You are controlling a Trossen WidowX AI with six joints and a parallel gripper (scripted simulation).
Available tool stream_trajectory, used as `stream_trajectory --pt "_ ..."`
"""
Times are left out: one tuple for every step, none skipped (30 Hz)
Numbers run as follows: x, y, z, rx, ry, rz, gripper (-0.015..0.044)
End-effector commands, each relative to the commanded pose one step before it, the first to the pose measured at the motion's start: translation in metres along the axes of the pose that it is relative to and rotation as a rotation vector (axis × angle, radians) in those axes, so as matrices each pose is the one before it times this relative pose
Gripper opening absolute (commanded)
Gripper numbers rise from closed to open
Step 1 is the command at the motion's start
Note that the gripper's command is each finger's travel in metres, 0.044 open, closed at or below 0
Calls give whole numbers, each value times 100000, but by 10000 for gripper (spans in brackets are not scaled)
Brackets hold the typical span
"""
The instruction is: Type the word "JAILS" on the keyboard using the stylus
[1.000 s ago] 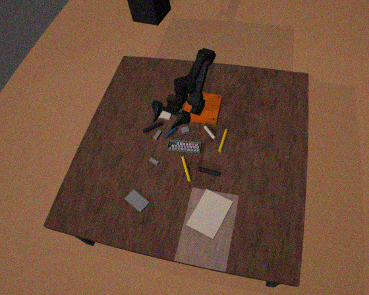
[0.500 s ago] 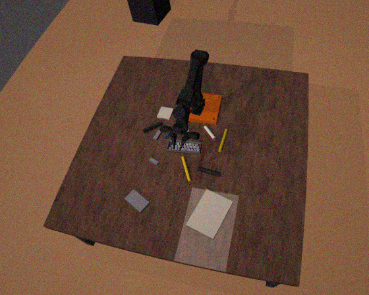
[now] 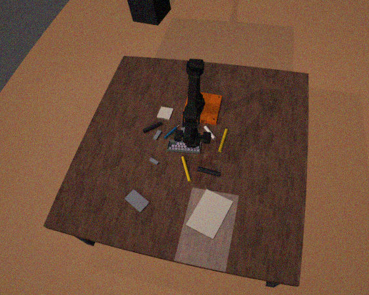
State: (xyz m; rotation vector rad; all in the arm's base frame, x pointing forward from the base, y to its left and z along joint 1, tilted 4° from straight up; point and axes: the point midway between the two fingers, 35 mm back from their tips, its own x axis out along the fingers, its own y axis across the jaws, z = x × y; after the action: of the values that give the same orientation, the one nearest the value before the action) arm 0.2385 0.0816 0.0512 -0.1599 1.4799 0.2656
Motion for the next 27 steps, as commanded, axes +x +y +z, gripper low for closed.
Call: stream_trajectory --pt "82 353 -492 -46 5271 556 0" --pt "0 0 0 0 0 0 0" --pt "0 0 0 0 0 0 0" --pt "0 0 0 0 0 0 0" --pt "0 0 0 0 0 0 0" --pt "0 0 0 0 0 0 0" --pt "0 0 0 0 0 0 0" --pt "0 0 0 0 0 0 0" --pt "0 0 0 0 0 0 0" --pt "0 -195 23 -1 -1 -25 0" --pt "0 -586 59 -2 -2 -73 0" --pt "0 -981 67 -3 0 -114 0" --pt "0 -1212 29 -3 4 -128 0" --pt "0 -1215 -31 -2 7 -113 0" --pt "0 -987 -69 -2 7 -81 0" --pt "0 -592 -60 -1 5 -44 0" --pt "0 -197 -23 0 2 -14 0" --pt "0 0 0 0 0 0 0" --pt "0 0 0 0 0 0 0" --pt "0 0 0 0 0 0 0" --pt "0 0 0 0 0 0 0" --pt "0 0 0 0 0 0 0" --pt "0 0 0 0 0 0 0" --pt "0 0 0 0 0 0 0" --pt "0 0 0 0 0 0 0" --pt "0 0 0 0 0 0 0" --pt "0 0 0 0 0 0 0"
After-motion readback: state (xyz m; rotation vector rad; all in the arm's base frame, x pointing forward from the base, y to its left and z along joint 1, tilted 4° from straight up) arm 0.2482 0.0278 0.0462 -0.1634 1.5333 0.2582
